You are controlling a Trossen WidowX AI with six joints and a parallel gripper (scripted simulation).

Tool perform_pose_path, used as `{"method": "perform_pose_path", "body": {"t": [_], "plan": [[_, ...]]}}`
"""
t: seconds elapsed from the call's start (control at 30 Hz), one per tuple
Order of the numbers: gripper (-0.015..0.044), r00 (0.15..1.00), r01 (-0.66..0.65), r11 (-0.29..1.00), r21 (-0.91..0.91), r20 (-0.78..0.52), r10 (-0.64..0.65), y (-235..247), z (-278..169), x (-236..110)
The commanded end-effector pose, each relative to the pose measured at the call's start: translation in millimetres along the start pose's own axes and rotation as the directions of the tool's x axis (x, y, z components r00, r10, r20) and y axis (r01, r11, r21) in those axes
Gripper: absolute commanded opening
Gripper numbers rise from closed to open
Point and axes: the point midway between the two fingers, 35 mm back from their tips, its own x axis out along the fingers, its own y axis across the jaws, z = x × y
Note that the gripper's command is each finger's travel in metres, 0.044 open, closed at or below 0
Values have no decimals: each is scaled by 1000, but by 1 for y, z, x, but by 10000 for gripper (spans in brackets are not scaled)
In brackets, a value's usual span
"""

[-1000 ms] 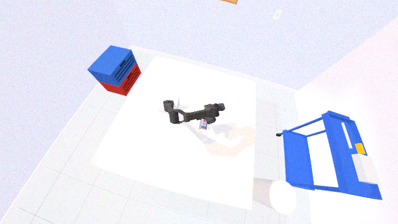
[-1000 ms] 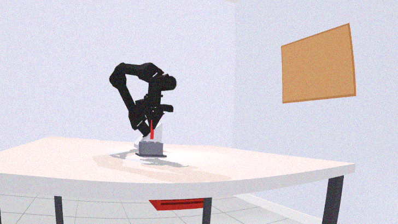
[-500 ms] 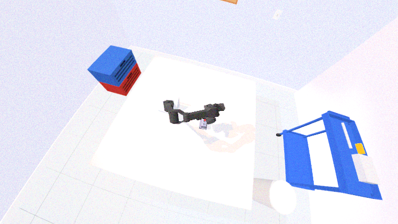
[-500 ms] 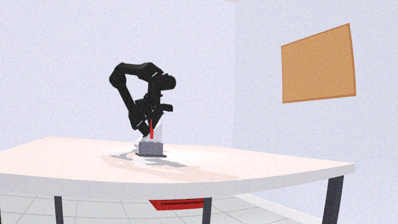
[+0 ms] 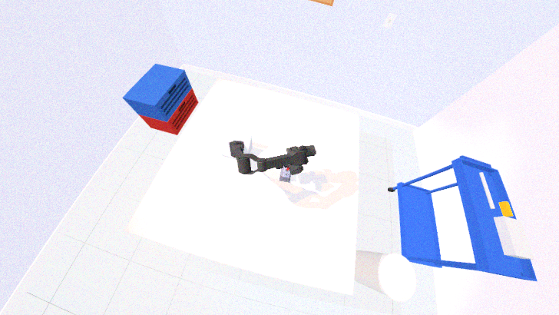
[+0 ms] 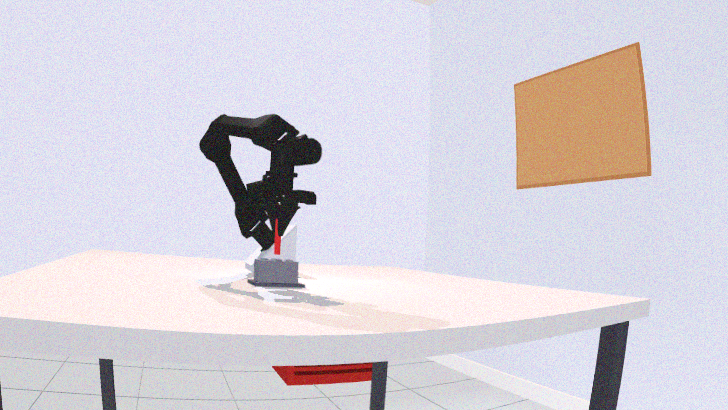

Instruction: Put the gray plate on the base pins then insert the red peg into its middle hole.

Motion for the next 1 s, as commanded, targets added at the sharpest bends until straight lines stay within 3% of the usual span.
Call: {"method": "perform_pose_path", "body": {"t": [0.0, 0.97], "plan": [[0, 1000, 0, 1000, -3, 2, 0, 0, 1, 3], [0, 1000, 1, 1000, -1, 0, -1, -1, 1, 16]]}}
